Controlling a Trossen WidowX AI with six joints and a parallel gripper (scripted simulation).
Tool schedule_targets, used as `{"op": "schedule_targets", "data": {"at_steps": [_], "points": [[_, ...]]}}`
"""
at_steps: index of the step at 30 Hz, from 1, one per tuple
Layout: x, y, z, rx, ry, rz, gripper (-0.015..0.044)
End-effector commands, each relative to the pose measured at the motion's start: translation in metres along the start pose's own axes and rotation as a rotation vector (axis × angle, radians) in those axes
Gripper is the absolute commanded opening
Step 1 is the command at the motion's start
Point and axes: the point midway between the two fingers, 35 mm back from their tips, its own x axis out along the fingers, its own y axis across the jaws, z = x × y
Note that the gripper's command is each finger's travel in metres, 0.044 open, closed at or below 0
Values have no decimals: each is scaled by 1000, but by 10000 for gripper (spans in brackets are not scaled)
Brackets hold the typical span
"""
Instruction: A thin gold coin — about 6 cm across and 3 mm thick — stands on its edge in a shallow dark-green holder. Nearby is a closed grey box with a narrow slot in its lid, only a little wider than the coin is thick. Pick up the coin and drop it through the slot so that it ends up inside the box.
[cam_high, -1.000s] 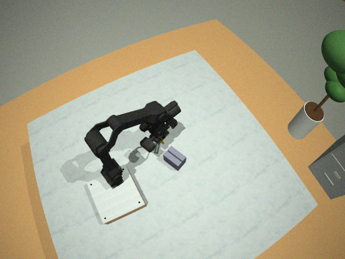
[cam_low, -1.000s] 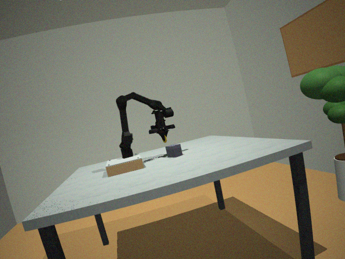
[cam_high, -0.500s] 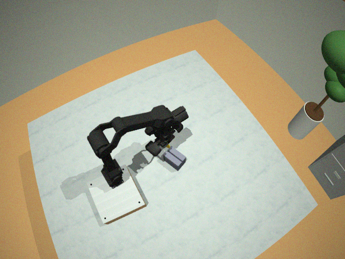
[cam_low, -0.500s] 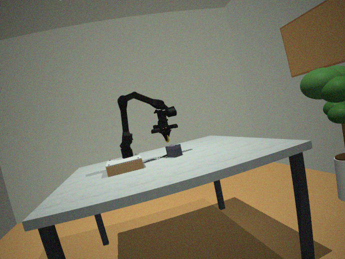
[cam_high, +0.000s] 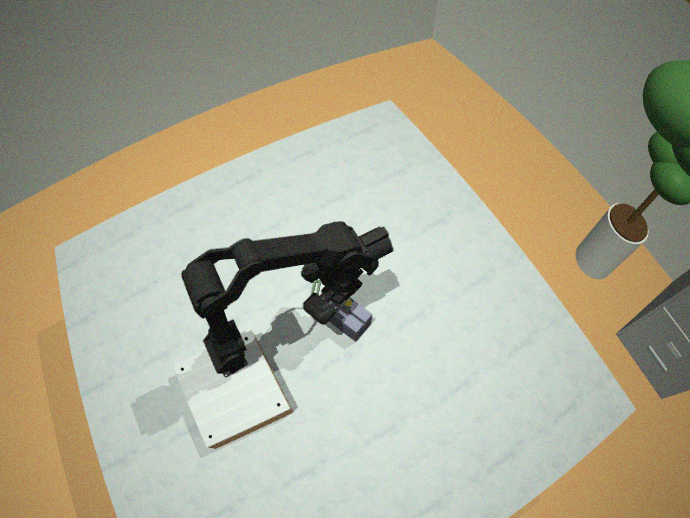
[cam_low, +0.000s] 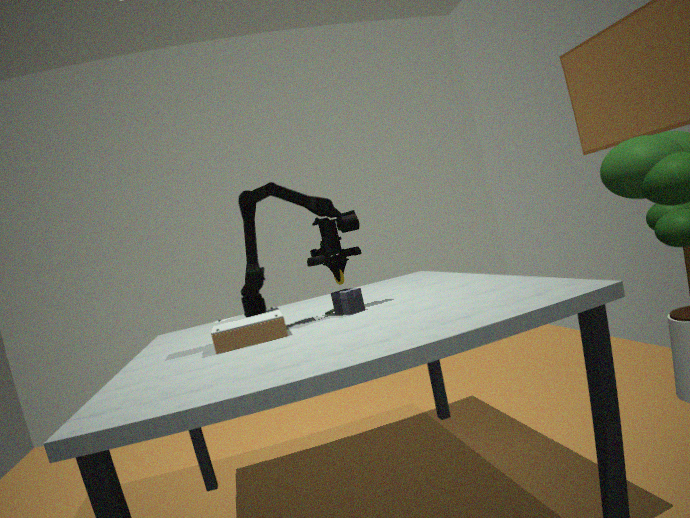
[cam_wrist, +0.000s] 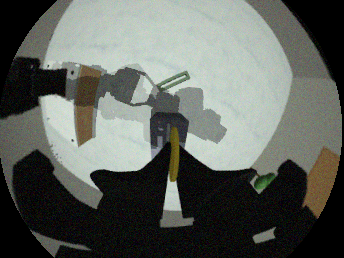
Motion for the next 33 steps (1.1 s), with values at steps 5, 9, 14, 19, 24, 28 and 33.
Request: {"op": "schedule_targets", "data": {"at_steps": [5, 9, 14, 19, 24, 28, 33], "points": [[0, 2, -19, -12, 1, 2, 0], [0, 3, -22, -12, 1, 1, 4], [0, 3, -19, -7, 2, -1, 0], [0, 3, -19, -7, 2, -1, 0], [0, 3, -21, -9, 2, -1, 0], [0, 2, -24, -15, 2, -1, 0], [0, 2, -23, -13, 2, -1, 0]]}}
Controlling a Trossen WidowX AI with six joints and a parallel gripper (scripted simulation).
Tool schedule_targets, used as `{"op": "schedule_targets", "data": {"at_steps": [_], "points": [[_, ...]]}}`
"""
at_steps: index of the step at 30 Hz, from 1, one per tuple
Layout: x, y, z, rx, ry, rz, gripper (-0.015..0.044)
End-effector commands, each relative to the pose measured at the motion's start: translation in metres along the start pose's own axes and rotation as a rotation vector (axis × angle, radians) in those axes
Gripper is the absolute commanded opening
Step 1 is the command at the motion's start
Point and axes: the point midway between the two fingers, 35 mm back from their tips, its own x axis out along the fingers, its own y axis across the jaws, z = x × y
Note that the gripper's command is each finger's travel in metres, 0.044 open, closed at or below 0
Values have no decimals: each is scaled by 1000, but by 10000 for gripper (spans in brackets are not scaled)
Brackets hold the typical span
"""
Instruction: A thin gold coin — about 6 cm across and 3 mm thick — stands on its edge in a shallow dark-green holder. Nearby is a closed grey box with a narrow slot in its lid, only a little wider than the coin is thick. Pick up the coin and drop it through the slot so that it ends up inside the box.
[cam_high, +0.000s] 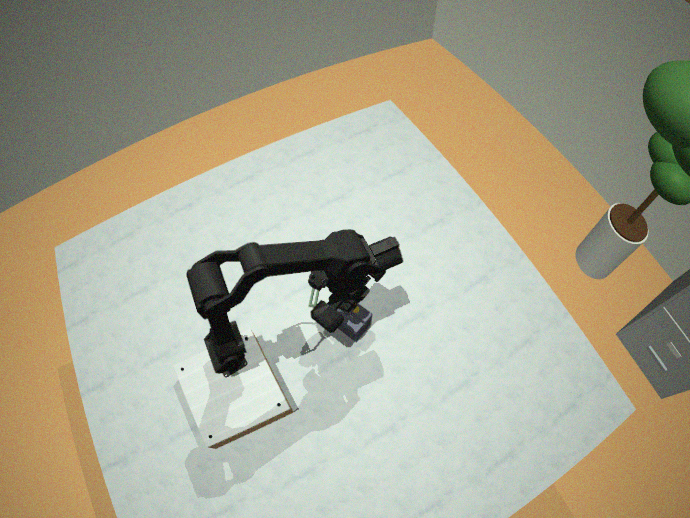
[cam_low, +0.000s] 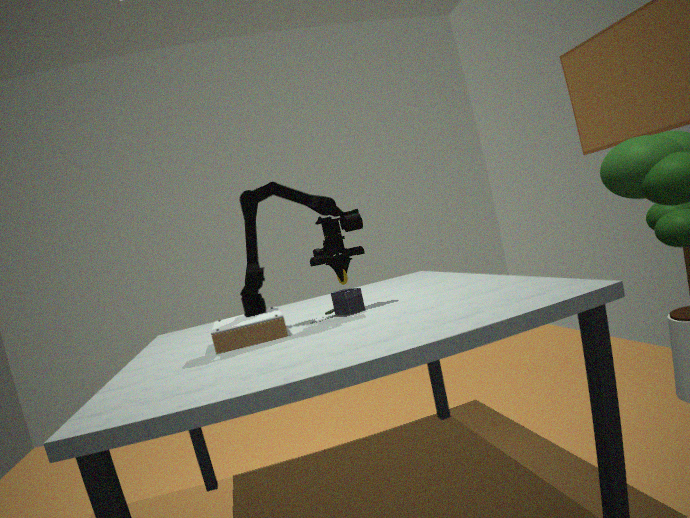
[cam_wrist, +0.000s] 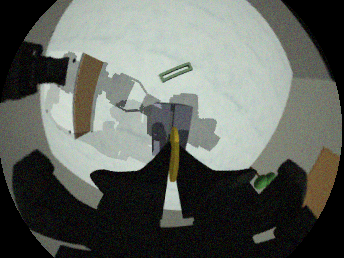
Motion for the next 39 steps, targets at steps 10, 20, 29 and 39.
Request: {"op": "schedule_targets", "data": {"at_steps": [10, 20, 29, 39], "points": [[2, 0, 0, 1, 0, 0, 0], [7, 0, 0, -2, 0, 0, 0], [11, 0, 0, -6, 0, 0, 0], [16, 0, 0, -6, 0, 0, 0]]}}
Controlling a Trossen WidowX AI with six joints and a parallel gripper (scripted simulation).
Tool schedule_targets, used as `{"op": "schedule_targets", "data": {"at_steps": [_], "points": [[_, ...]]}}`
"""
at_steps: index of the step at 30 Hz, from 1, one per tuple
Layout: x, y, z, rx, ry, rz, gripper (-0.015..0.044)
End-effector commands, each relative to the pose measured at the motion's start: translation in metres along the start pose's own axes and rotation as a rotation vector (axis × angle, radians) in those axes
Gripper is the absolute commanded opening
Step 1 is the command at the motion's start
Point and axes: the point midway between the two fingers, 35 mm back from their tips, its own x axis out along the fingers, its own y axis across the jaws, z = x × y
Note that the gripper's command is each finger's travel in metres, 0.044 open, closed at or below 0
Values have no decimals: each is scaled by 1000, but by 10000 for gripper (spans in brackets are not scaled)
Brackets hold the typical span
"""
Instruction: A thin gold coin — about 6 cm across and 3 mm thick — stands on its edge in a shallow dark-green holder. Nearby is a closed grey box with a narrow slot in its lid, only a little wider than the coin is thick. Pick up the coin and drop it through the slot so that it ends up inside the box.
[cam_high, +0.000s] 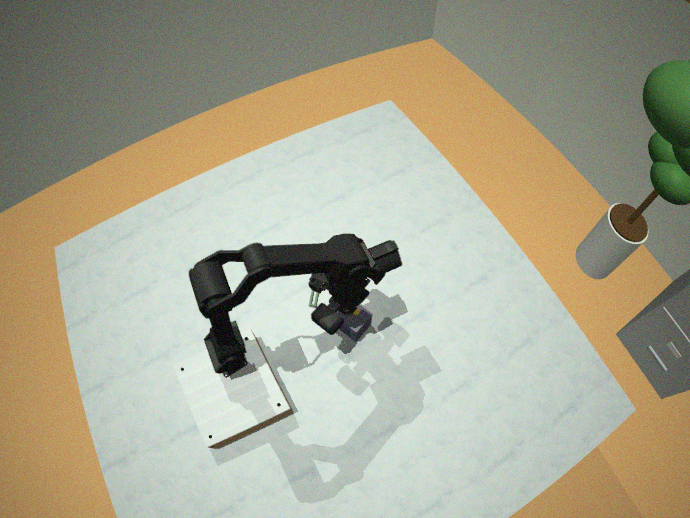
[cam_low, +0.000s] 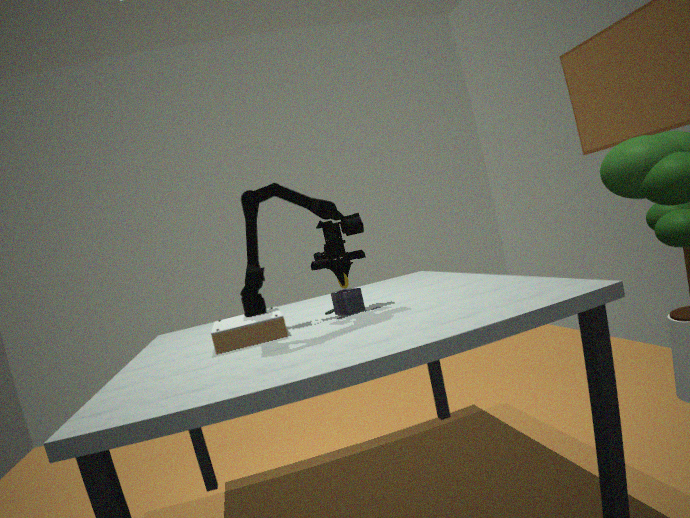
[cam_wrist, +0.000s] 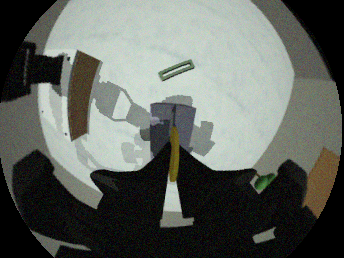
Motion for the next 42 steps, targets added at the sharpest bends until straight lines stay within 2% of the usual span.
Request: {"op": "schedule_targets", "data": {"at_steps": [1, 9, 15, 24, 35, 38, 42], "points": [[3, 0, 0, -4, -1, 2, 0], [6, 0, 0, -4, -1, 2, 0], [4, 0, 0, 0, 0, 0, 157], [4, 0, 0, 0, 0, 0, 161], [-23, 0, 0, 0, -1, 3, 440], [-55, 3, 2, -1, -6, 12, 440], [-57, 4, 2, -1, -6, 13, 440]]}}
